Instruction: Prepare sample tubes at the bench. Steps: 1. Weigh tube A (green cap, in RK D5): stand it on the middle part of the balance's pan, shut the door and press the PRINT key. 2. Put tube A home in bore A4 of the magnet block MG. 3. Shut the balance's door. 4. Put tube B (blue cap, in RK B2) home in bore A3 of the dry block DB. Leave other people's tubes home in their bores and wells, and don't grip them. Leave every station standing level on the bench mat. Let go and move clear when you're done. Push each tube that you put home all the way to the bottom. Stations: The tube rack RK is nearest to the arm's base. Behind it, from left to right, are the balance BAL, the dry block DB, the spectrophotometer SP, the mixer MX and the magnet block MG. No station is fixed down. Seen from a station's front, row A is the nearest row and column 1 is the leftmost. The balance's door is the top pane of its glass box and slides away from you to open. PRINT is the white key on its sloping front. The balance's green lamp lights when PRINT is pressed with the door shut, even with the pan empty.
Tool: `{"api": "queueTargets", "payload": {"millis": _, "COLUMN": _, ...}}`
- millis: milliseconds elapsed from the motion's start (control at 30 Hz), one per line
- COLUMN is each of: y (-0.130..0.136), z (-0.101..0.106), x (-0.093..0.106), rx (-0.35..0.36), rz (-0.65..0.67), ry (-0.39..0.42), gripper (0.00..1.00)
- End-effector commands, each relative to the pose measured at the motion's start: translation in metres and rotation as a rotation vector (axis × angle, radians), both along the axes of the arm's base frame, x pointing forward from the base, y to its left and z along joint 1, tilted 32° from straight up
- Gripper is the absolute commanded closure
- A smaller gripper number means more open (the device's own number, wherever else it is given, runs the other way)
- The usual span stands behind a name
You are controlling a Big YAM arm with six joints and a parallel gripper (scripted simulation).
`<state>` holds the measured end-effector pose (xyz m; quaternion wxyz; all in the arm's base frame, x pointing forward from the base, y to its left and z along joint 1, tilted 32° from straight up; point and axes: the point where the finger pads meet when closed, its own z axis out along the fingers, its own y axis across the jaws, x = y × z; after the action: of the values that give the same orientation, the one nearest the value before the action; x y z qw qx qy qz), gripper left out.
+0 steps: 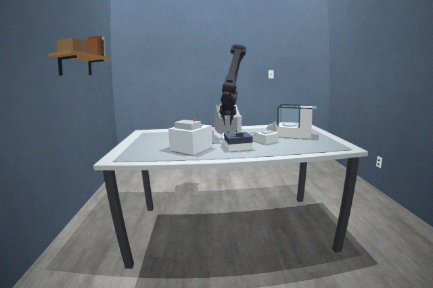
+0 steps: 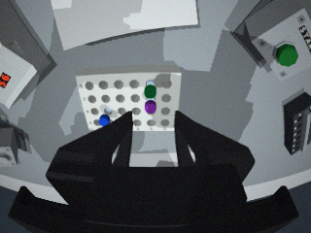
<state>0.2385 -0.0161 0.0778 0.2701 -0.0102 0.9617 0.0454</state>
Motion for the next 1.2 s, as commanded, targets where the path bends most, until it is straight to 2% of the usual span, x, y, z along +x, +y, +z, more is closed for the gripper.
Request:
{"api": "queueTargets", "payload": {"millis": 0, "y": -0.001, "z": 0.01, "x": 0.006, "rx": -0.005, "rz": -0.001, "ry": -0.022, "gripper": 0.64}}
{"api": "queueTargets", "payload": {"millis": 267, "y": -0.001, "z": 0.01, "x": 0.006, "rx": -0.005, "rz": -0.001, "ry": -0.022, "gripper": 0.64}}
{"api": "queueTargets", "payload": {"millis": 300, "y": 0.003, "z": -0.003, "x": 0.002, "rx": 0.002, "rz": 0.0, "ry": 0.002, "gripper": 0.64}}
{"api": "queueTargets", "payload": {"millis": 467, "y": 0.003, "z": -0.008, "x": 0.004, "rx": 0.002, "rz": 0.0, "ry": 0.002, "gripper": 0.64}}
{"api": "queueTargets", "payload": {"millis": 500, "y": 0.001, "z": 0.012, "x": 0.02, "rx": -0.006, "rz": 0.0, "ry": -0.041, "gripper": 0.64}}
{"api": "queueTargets", "payload": {"millis": 633, "y": 0.004, "z": -0.015, "x": 0.008, "rx": 0.002, "rz": 0.0, "ry": 0.002, "gripper": 0.64}}
{"api": "queueTargets", "payload": {"millis": 800, "y": 0.004, "z": -0.016, "x": 0.017, "rx": 0.0, "rz": 0.0, "ry": -0.011, "gripper": 0.64}}
{"api": "queueTargets", "payload": {"millis": 900, "y": 0.005, "z": -0.027, "x": 0.015, "rx": 0.003, "rz": 0.0, "ry": 0.003, "gripper": 0.64}}
{"api": "queueTargets", "payload": {"millis": 1033, "y": 0.006, "z": -0.03, "x": 0.017, "rx": 0.003, "rz": 0.0, "ry": 0.003, "gripper": 0.64}}
{"api": "queueTargets", "payload": {"millis": 1067, "y": 0.004, "z": -0.013, "x": 0.032, "rx": -0.003, "rz": 0.0, "ry": -0.035, "gripper": 0.64}}
{"api": "queueTargets", "payload": {"millis": 1167, "y": 0.006, "z": -0.029, "x": 0.025, "rx": 0.001, "rz": 0.0, "ry": -0.01, "gripper": 0.64}}
